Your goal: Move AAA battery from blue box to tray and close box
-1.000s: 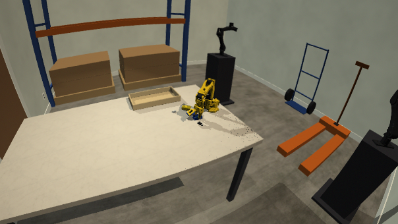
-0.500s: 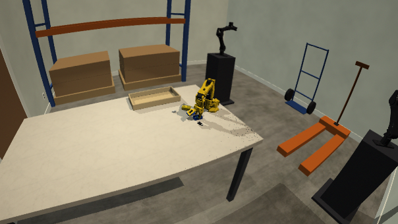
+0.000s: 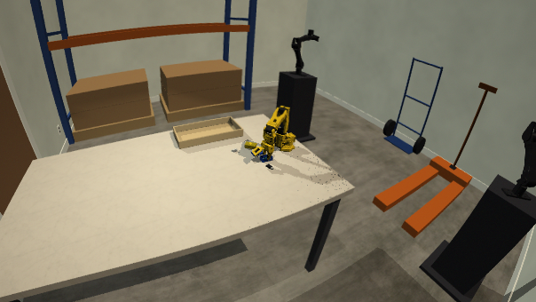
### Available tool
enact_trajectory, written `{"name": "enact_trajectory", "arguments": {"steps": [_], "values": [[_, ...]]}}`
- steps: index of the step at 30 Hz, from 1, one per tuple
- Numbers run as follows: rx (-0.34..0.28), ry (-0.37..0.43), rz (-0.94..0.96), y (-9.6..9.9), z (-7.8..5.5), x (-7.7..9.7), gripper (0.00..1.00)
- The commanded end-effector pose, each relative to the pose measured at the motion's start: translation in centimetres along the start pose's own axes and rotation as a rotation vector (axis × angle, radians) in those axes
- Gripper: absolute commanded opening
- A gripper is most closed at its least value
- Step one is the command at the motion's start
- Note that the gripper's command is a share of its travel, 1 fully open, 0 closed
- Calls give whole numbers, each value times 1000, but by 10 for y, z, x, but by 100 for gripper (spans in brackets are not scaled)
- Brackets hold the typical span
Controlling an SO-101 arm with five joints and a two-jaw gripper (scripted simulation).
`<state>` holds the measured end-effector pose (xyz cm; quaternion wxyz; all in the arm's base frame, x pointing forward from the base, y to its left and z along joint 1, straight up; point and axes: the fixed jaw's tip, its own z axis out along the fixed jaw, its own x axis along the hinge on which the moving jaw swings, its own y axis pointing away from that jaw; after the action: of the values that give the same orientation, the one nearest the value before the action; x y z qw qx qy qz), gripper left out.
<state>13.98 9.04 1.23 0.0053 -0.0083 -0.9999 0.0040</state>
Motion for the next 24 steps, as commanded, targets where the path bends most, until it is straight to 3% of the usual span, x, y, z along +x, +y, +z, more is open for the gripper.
{"name": "enact_trajectory", "arguments": {"steps": [1, 12, 24], "values": [[-8, -11, 2, 2, -1, -1, 19], [-8, -11, 2, 3, -3, -1, 19], [-8, -11, 2, 3, -16, -2, 19]]}}
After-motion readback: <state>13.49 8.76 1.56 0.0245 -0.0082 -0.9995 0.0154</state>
